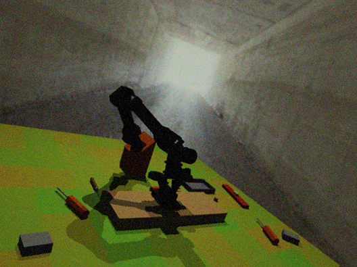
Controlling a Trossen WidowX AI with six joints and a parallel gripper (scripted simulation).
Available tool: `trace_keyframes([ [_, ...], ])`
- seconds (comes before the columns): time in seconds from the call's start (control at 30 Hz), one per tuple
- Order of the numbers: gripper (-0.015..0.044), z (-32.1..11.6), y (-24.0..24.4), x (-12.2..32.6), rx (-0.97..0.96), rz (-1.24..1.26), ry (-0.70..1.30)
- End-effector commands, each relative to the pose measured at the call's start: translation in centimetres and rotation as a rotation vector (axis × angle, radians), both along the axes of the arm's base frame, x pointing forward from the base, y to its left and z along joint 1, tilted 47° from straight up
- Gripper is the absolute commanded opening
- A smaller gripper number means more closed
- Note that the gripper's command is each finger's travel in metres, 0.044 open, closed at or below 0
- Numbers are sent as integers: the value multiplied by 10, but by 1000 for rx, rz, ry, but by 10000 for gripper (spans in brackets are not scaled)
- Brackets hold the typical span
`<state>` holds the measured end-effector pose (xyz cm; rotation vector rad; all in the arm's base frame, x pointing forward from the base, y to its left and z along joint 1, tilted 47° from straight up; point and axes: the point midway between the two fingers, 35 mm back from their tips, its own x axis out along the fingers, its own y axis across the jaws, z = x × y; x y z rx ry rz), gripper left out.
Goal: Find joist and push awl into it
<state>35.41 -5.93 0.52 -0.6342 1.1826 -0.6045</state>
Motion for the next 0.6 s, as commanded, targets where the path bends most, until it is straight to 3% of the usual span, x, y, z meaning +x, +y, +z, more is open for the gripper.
trace_keyframes([
  [0.0, 0, 7, -7, -1, -1, -3, -2],
  [0.57, 0, 31, -29, -4, -3, -3, -2],
])
